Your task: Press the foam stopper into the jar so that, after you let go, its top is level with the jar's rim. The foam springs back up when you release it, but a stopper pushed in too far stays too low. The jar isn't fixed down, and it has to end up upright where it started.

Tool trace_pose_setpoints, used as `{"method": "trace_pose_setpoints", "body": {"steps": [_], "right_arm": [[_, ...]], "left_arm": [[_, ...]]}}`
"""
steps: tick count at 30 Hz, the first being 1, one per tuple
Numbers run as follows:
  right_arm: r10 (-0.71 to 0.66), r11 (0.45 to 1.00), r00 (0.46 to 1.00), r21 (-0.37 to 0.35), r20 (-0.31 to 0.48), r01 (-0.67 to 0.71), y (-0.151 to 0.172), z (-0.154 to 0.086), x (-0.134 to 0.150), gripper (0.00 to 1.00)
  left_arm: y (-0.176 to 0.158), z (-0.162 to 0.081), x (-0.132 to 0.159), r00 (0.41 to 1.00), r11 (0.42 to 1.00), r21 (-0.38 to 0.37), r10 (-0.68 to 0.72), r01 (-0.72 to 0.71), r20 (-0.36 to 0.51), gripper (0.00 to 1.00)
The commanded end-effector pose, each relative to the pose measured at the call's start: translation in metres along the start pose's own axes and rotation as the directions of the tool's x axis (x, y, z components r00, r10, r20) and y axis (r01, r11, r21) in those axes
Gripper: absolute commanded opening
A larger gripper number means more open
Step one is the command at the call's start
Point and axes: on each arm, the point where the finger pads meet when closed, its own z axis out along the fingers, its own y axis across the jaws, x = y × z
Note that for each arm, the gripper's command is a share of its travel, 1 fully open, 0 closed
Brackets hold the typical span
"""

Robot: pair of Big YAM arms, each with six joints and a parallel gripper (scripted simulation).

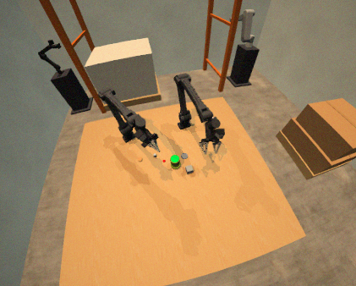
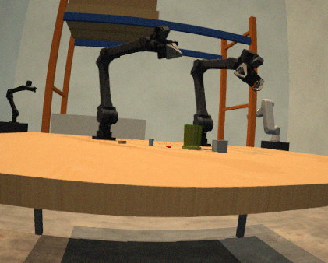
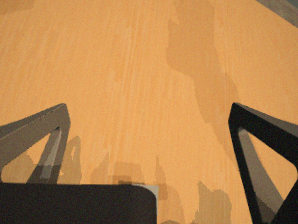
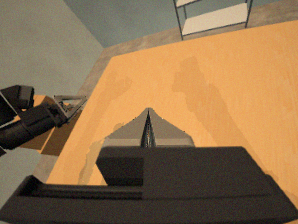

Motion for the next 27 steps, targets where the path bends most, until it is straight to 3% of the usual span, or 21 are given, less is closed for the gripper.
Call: {"method": "trace_pose_setpoints", "body": {"steps": [1, 6, 9, 10, 16, 21, 25, 27], "right_arm": [[-0.125, 0.991, 0.983, -0.029, 0.132, 0.130, 0.002, -0.026, -0.038, 0.00], [-0.231, 0.970, 0.945, -0.013, 0.232, 0.241, -0.001, -0.046, -0.059, 0.00], [-0.253, 0.965, 0.938, -0.005, 0.238, 0.261, -0.004, -0.043, -0.059, 0.00], [-0.270, 0.960, 0.930, 0.000, 0.250, 0.279, -0.005, -0.045, -0.061, 0.00], [-0.390, 0.915, 0.841, 0.060, 0.376, 0.398, -0.006, -0.082, -0.090, 0.00], [-0.442, 0.890, 0.790, 0.099, 0.425, 0.445, -0.009, -0.096, -0.099, 0.00], [-0.451, 0.886, 0.783, 0.107, 0.429, 0.451, -0.011, -0.096, -0.100, 0.00], [-0.449, 0.888, 0.799, 0.098, 0.400, 0.450, -0.014, -0.078, -0.087, 0.00]], "left_arm": [[-0.022, -0.031, -0.036, 0.977, 0.988, 0.014, 0.151, -0.155, 0.153, 0.98], [-0.032, -0.057, -0.069, 0.918, 0.964, -0.052, 0.266, -0.262, 0.293, 0.98], [-0.031, -0.059, -0.082, 0.903, 0.958, -0.074, 0.285, -0.276, 0.320, 0.98], [-0.025, -0.052, -0.074, 0.902, 0.955, -0.090, 0.297, -0.283, 0.312, 0.98], [-0.049, -0.117, -0.125, 0.761, 0.908, -0.209, 0.419, -0.363, 0.496, 0.98], [-0.050, -0.134, -0.133, 0.702, 0.886, -0.278, 0.464, -0.371, 0.540, 0.98], [-0.048, -0.132, -0.135, 0.695, 0.882, -0.293, 0.471, -0.369, 0.543, 0.98], [-0.040, -0.124, -0.136, 0.705, 0.885, -0.303, 0.466, -0.355, 0.534, 0.98]]}}
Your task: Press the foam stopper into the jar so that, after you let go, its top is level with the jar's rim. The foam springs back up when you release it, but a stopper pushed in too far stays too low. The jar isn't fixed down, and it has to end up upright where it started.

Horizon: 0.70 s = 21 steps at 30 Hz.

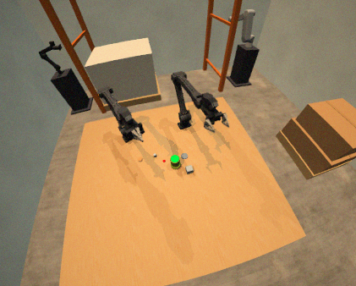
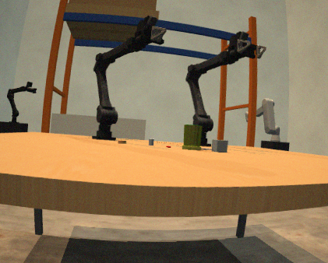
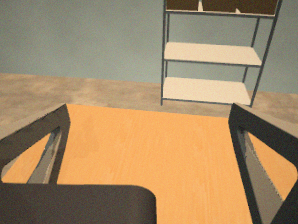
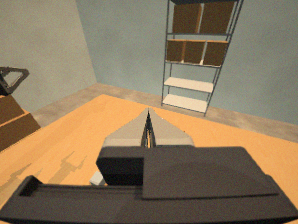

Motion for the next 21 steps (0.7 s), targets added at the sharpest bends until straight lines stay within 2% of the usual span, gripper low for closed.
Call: {"method": "trace_pose_setpoints", "body": {"steps": [1, 2, 3, 4, 8, 9, 11, 21], "right_arm": [[-0.028, 1.000, 1.000, 0.002, -0.001, 0.028, -0.002, 0.007, 0.009, 0.00], [-0.016, 1.000, 1.000, -0.005, -0.010, 0.016, 0.002, 0.008, 0.012, 0.00], [0.011, 1.000, 1.000, 0.009, 0.029, -0.012, -0.003, -0.003, -0.019, 0.00], [0.014, 1.000, 0.997, 0.017, 0.080, -0.016, -0.007, -0.012, -0.047, 0.00], [0.015, 1.000, 0.997, 0.013, 0.074, -0.016, -0.006, -0.005, -0.046, 0.00], [0.015, 1.000, 0.999, 0.009, 0.044, -0.016, -0.003, 0.003, -0.035, 0.00], [0.016, 1.000, 1.000, 0.009, 0.025, -0.016, -0.003, 0.004, -0.023, 0.00], [-0.012, 1.000, 0.999, -0.004, 0.045, 0.012, 0.005, 0.005, -0.033, 0.00]], "left_arm": [[-0.001, 0.009, 0.008, 1.000, 1.000, -0.005, 0.023, -0.023, 0.000, 0.98], [-0.001, 0.010, 0.013, 1.000, 1.000, -0.005, 0.018, -0.018, -0.014, 0.98], [-0.001, 0.007, -0.040, 0.998, 1.000, -0.005, -0.011, 0.012, 0.069, 0.98], [0.000, -0.011, -0.068, 0.991, 1.000, -0.006, -0.014, 0.015, 0.131, 0.98], [0.000, -0.006, -0.061, 0.994, 1.000, -0.007, -0.014, 0.015, 0.112, 0.98], [0.000, 0.004, -0.048, 0.997, 1.000, -0.009, -0.011, 0.011, 0.081, 0.98], [0.000, 0.004, -0.040, 0.998, 1.000, -0.009, -0.010, 0.010, 0.069, 0.98], [0.000, 0.005, -0.020, 1.000, 1.000, -0.009, 0.011, -0.011, 0.024, 0.98]]}}
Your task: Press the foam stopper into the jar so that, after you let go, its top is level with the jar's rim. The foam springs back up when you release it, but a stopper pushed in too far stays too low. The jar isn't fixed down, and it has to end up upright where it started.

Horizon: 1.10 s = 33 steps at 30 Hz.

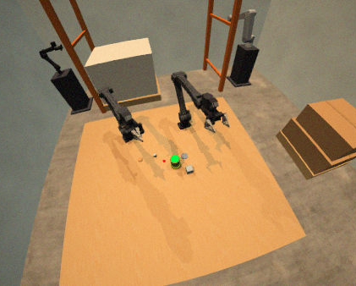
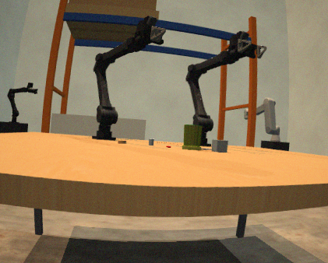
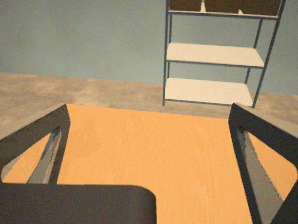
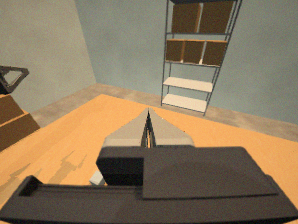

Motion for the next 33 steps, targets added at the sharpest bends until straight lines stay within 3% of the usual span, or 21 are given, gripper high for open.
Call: {"method": "trace_pose_setpoints", "body": {"steps": [1, 11, 12, 15, 33], "right_arm": [[-0.013, 1.000, 0.999, -0.010, 0.047, 0.013, 0.006, 0.007, -0.033, 0.00], [-0.015, 1.000, 0.999, -0.009, 0.041, 0.016, 0.006, 0.007, -0.034, 0.00], [-0.007, 1.000, 1.000, 0.000, 0.030, 0.007, 0.001, 0.008, -0.023, 0.00], [-0.016, 1.000, 0.999, -0.002, 0.035, 0.016, 0.002, 0.008, -0.033, 0.00], [-0.016, 1.000, 0.999, -0.002, 0.034, 0.016, 0.002, 0.008, -0.030, 0.00]], "left_arm": [[-0.002, 0.001, -0.023, 0.999, 1.000, 0.002, 0.012, -0.012, 0.030, 0.98], [-0.002, -0.001, -0.009, 1.000, 1.000, 0.001, 0.014, -0.014, 0.014, 0.98], [-0.001, -0.001, -0.018, 1.000, 1.000, -0.002, 0.007, -0.007, 0.030, 0.98], [-0.002, -0.002, 0.000, 1.000, 1.000, 0.002, 0.014, -0.014, -0.001, 0.98], [-0.003, -0.006, -0.008, 1.000, 1.000, 0.003, 0.015, -0.015, 0.011, 0.98]]}}
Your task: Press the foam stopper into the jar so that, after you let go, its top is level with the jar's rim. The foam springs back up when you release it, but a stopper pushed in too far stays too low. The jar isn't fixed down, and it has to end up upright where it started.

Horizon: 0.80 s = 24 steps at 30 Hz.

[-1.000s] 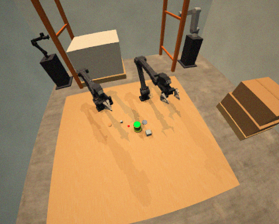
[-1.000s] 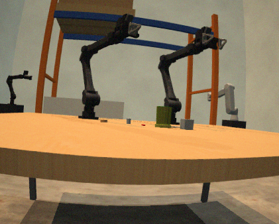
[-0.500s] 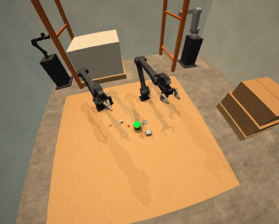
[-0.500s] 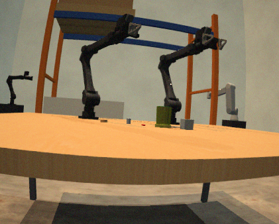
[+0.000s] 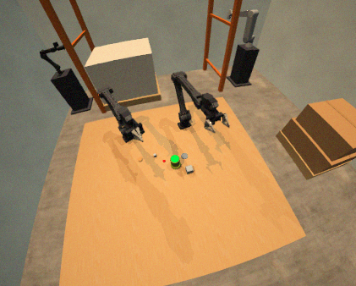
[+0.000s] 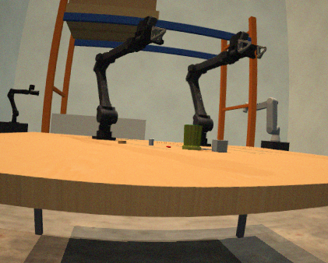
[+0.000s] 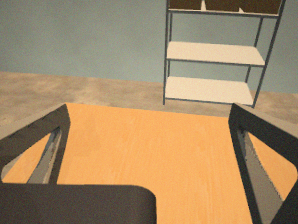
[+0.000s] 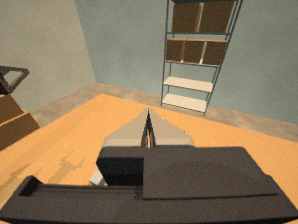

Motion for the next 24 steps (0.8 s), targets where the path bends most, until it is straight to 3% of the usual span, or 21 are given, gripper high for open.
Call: {"method": "trace_pose_setpoints", "body": {"steps": [1, 24], "right_arm": [[-0.013, 1.000, 0.999, -0.001, 0.036, 0.013, 0.0016, 0.0066, -0.0307, 0.00], [-0.014, 1.000, 0.999, -0.001, 0.030, 0.014, 0.0017, 0.0066, -0.0289, 0.00]], "left_arm": [[-0.0031, -0.0062, -0.0112, 1.000, 1.000, 0.004, 0.013, -0.013, 0.018, 0.98], [-0.0039, -0.0078, -0.0099, 1.000, 1.000, 0.005, 0.013, -0.013, 0.014, 0.98]]}}
